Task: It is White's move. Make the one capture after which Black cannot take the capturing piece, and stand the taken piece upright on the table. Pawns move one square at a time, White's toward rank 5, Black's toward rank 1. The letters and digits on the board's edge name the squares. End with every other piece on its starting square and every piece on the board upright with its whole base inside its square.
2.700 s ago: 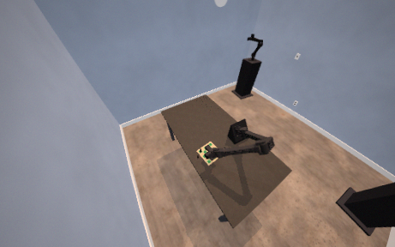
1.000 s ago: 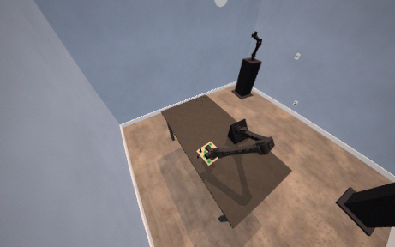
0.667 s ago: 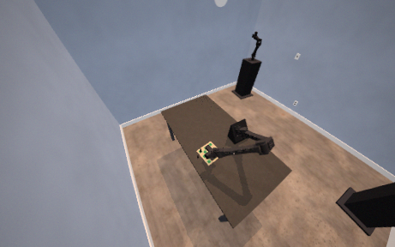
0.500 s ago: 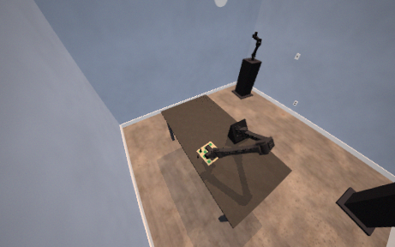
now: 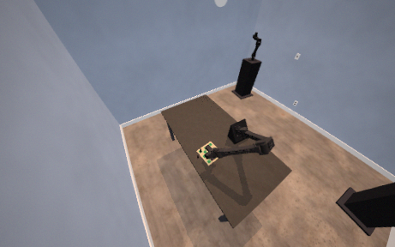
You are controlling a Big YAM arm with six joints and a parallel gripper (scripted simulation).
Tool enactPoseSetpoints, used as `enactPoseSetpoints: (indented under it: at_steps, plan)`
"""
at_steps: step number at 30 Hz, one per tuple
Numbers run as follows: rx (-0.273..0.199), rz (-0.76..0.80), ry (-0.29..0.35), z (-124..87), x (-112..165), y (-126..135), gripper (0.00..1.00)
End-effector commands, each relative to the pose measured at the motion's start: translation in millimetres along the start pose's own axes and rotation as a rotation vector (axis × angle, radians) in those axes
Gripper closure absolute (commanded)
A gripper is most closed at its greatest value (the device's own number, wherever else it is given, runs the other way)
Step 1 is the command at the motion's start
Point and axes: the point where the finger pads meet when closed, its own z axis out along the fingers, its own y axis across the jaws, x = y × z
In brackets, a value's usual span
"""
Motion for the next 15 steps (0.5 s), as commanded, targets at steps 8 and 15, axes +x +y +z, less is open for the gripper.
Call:
enactPoseSetpoints:
  at_steps: [8, 15]
  plan:
    - [-0.026, -0.058, -0.005, -9.6, 13.3, 16.0, 1.00]
    - [-0.027, -0.058, -0.005, -9.7, 13.2, 16.1, 1.00]
